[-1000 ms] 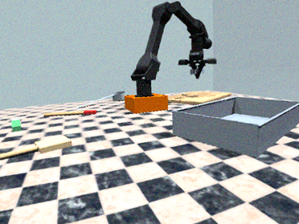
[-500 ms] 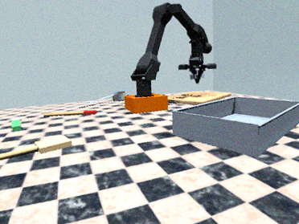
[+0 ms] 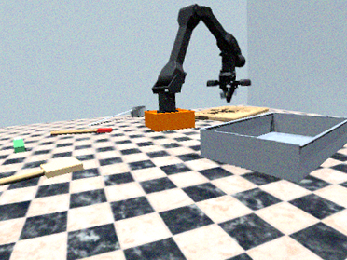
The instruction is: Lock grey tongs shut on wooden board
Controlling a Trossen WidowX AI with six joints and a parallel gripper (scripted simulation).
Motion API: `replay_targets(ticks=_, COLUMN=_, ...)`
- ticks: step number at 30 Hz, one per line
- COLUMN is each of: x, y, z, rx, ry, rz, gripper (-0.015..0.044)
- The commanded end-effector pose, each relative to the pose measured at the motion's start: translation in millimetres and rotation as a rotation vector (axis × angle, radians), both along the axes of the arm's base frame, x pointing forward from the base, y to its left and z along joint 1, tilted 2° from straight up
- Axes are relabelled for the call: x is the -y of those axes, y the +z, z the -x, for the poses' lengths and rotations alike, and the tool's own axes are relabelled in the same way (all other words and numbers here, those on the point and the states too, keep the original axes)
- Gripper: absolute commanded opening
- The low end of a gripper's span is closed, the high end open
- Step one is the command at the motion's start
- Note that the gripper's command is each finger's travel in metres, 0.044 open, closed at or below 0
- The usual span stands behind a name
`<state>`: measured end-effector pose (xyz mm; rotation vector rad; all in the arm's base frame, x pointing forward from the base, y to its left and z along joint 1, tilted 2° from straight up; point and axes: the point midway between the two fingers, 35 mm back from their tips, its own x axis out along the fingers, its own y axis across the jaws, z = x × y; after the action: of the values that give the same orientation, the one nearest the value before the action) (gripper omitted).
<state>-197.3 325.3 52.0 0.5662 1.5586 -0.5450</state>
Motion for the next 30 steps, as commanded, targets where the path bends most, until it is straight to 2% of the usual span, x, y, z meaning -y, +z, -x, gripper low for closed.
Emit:
replay_targets(ticks=1, x=0.5, y=-6.4, z=-0.7, rx=0.003, ry=-0.001, rz=-0.002, gripper=-0.0150)
replay_targets(ticks=6, x=0.9, y=-8.7, z=-0.9, rx=0.003, ry=-0.001, rz=-0.002, gripper=-0.0150)
replay_targets(ticks=28, x=1.3, y=-7.4, z=-0.6, rx=0.001, ry=0.000, rz=0.002, gripper=0.0428)
replay_targets(ticks=30, x=1.3, y=-7.4, z=-0.6, rx=0.001, ry=0.000, rz=0.002, gripper=0.0440)
